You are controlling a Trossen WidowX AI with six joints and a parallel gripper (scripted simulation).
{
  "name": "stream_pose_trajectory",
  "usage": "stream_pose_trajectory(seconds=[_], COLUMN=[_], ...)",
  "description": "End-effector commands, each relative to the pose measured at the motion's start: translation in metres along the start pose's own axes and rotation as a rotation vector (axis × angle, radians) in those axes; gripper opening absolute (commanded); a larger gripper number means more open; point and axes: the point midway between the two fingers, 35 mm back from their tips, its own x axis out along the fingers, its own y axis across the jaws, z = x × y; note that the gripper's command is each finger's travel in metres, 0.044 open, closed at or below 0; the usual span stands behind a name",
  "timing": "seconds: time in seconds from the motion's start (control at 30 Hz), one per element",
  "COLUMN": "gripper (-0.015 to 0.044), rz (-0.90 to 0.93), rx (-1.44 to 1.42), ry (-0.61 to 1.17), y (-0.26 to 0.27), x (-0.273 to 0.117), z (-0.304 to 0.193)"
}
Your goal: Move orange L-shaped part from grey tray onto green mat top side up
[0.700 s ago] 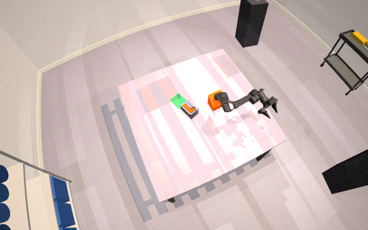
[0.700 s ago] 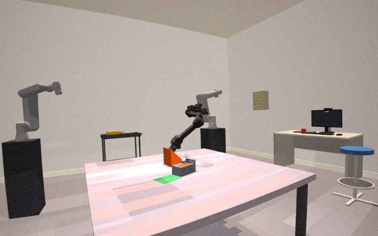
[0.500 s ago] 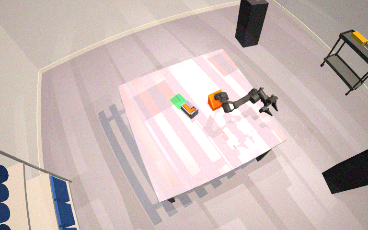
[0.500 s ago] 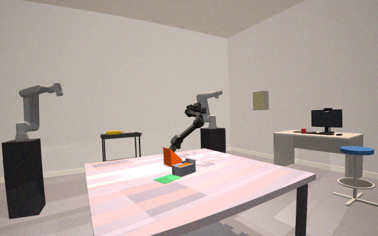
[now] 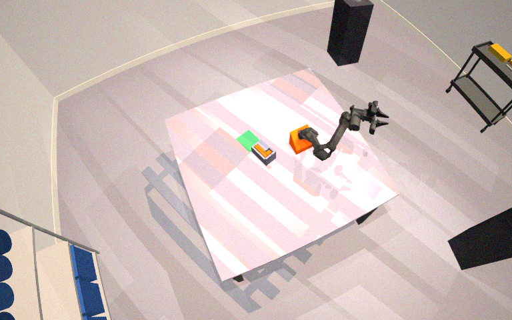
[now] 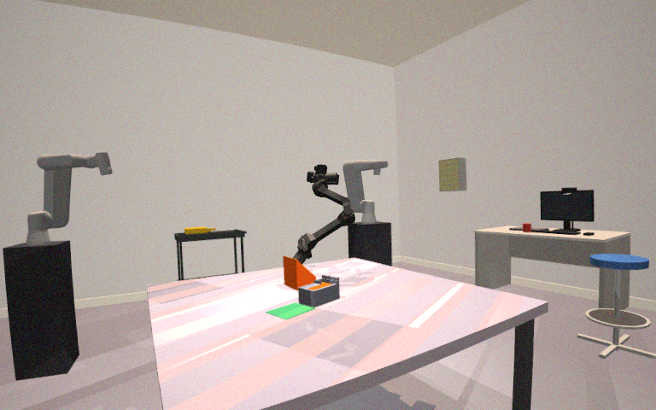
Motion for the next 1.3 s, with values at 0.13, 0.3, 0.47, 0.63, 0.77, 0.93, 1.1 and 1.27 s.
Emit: stream_pose_trajectory(seconds=[0.13,0.3,0.47,0.63,0.77,0.93,1.1,1.27], gripper=[0.018,0.018,0.018,0.018,0.018,0.018,0.018,0.018], rz=[0.437,0.691,0.952,1.179,1.358,1.607,1.856,2.1], rx=[0.009,0.015,0.011,-0.02,-0.069,-0.119,-0.199,-0.303], ry=[-0.27,-0.431,-0.578,-0.736,-0.876,-1.045,-1.199,-1.355], y=[0.104,0.147,0.18,0.194,0.195,0.182,0.153,0.111], x=[-0.074,-0.142,-0.224,-0.309,-0.38,-0.468,-0.55,-0.619], z=[0.066,0.099,0.12,0.132,0.133,0.121,0.093,0.055])
